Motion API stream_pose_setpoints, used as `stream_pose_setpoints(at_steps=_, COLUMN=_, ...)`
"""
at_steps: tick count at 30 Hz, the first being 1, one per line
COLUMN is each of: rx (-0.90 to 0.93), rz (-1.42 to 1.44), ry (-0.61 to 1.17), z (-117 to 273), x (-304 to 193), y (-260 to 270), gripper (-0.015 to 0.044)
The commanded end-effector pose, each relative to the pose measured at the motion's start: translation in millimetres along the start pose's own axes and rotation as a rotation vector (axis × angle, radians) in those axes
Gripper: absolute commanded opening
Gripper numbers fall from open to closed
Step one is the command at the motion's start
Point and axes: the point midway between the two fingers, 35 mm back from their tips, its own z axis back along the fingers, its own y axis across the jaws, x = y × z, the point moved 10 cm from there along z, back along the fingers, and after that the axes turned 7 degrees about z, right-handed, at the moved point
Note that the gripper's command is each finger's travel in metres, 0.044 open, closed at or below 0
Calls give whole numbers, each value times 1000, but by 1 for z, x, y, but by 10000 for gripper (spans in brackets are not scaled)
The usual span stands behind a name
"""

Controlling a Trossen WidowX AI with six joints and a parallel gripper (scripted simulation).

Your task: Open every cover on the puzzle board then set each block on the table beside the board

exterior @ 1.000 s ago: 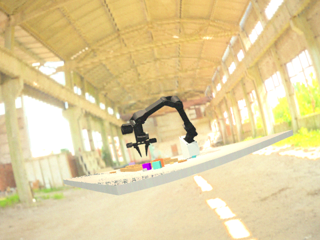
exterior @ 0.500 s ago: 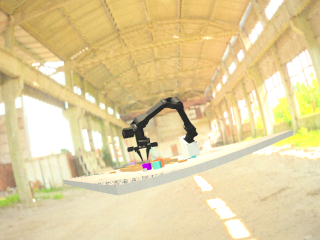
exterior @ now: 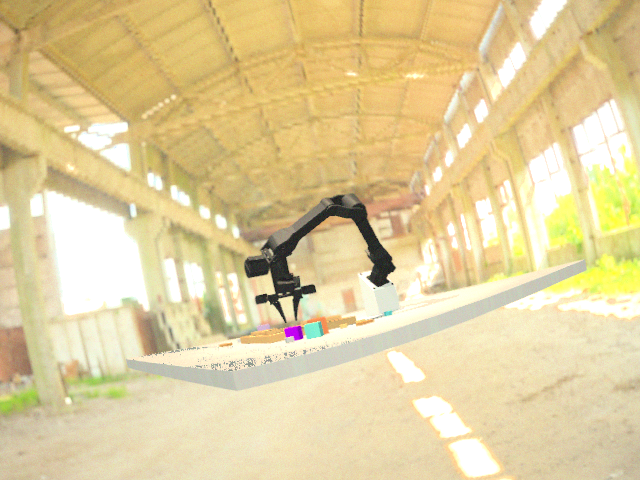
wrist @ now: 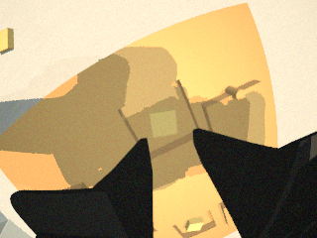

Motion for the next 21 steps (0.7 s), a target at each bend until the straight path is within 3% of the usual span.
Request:
stream_pose_setpoints(at_steps=1, rx=2, rz=-6, ry=-3, z=-1, x=0, y=0, gripper=144)
stream_pose_setpoints(at_steps=21, rx=2, rz=-6, ry=-3, z=-14, x=0, y=0, gripper=144)
